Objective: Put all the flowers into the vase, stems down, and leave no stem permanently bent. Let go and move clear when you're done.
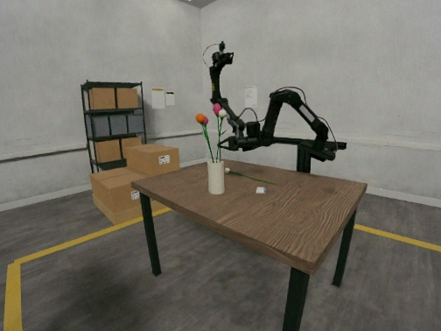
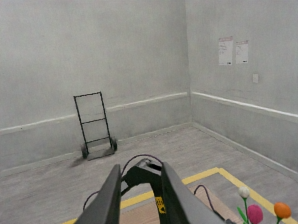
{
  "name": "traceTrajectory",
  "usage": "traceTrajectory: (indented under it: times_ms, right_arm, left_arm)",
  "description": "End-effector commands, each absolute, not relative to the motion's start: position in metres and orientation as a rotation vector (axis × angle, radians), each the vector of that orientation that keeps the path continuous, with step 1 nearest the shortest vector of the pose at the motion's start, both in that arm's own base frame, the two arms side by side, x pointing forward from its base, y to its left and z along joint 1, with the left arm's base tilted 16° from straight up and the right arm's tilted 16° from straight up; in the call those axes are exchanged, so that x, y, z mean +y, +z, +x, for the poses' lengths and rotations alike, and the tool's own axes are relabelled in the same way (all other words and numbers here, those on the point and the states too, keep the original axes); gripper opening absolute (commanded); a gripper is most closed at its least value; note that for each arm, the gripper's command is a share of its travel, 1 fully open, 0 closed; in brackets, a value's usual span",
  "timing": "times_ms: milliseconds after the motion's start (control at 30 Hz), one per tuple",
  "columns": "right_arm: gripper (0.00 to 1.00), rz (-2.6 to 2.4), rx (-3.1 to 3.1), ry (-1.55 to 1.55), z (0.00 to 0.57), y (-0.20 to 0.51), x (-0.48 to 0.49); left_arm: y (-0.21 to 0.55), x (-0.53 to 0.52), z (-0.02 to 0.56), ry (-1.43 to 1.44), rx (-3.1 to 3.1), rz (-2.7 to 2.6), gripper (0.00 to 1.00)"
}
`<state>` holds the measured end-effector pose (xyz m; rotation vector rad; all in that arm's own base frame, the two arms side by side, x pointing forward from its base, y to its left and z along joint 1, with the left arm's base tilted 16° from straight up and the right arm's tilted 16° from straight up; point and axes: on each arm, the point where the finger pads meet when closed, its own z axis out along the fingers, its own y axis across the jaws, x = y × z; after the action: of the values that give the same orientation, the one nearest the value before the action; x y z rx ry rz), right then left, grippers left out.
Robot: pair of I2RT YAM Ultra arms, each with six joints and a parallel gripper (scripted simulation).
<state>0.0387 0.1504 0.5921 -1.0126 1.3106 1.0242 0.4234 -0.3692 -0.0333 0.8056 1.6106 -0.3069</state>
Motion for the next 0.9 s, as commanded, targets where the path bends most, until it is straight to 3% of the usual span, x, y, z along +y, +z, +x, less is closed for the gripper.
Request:
traceTrajectory:
  times_ms: [0, 733, 867]
  right_arm:
    - [0.30, -1.020, 1.331, 1.014, 0.041, 0.591, 0.157]
    - [0.30, -1.020, 1.331, 1.014, 0.041, 0.591, 0.157]
    - [0.30, -1.020, 1.331, 1.014, 0.041, 0.591, 0.157]
  left_arm:
    - [-0.011, -0.379, 0.437, -0.336, 1.521, 0.765, 0.00]
    - [-0.035, -0.374, 0.437, -0.337, 1.514, 0.771, 0.00]
    - [-0.012, -0.382, 0.439, -0.351, 1.472, 0.756, 0.00]
